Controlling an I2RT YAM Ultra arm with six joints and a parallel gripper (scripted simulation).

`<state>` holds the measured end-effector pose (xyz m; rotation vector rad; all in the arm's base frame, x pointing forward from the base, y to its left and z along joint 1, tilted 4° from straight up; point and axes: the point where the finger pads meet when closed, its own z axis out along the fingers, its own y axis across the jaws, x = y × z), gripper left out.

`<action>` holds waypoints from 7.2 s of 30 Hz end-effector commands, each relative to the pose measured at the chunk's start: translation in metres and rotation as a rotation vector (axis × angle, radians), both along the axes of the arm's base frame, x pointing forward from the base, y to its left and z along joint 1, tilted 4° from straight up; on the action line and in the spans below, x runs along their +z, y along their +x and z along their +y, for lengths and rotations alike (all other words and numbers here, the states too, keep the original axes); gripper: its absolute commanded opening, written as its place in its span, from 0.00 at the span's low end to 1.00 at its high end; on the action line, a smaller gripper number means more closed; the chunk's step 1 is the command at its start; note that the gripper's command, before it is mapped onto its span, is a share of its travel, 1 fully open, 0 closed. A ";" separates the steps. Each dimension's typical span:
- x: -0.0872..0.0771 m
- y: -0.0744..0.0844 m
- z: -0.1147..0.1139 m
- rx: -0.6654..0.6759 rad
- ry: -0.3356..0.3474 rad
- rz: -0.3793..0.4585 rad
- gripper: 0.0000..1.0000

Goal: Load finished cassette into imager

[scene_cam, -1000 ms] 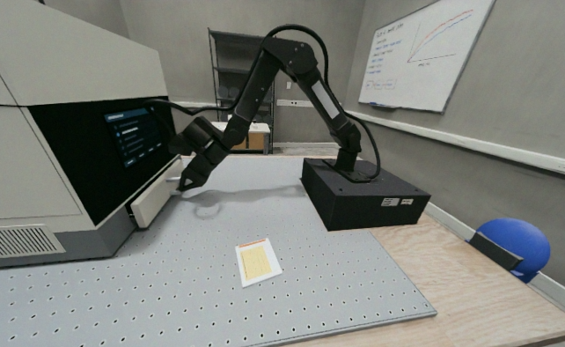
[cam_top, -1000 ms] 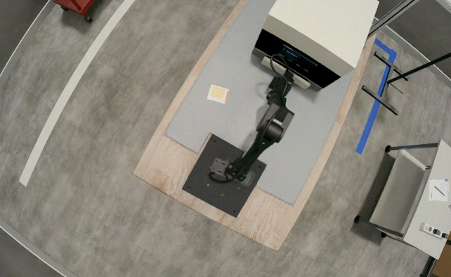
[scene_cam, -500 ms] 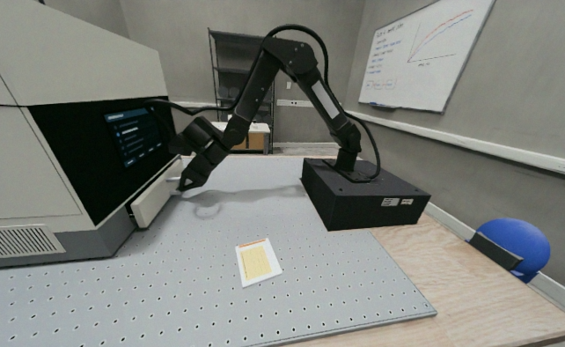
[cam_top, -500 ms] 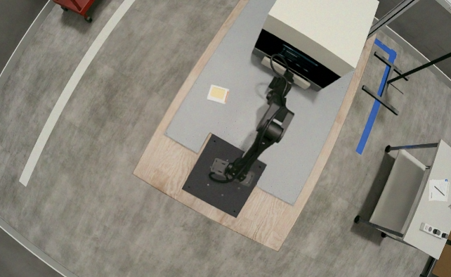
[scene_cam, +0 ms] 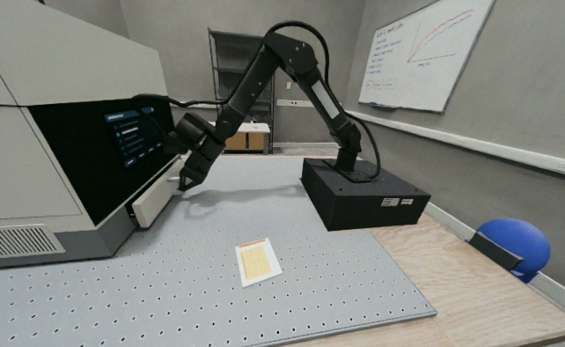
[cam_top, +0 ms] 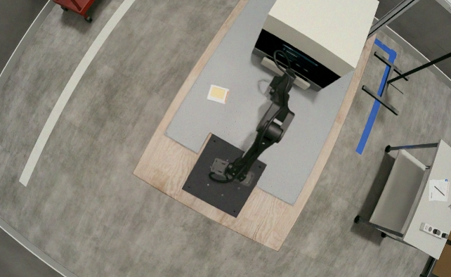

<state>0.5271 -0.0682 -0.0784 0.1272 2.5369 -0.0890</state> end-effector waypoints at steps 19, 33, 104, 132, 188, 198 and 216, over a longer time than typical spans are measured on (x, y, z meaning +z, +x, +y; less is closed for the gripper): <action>0.015 -0.035 0.001 -0.019 -0.003 0.036 0.00; 0.022 -0.038 0.001 -0.020 -0.005 0.015 0.00; 0.017 -0.091 0.010 -0.021 0.012 0.172 0.00; 0.022 -0.089 0.009 -0.021 0.010 0.152 0.00; 0.018 -0.145 0.017 -0.023 0.026 0.308 0.00; 0.024 -0.139 0.016 -0.023 0.024 0.287 0.00; 0.024 -0.139 0.016 -0.023 0.024 0.287 0.00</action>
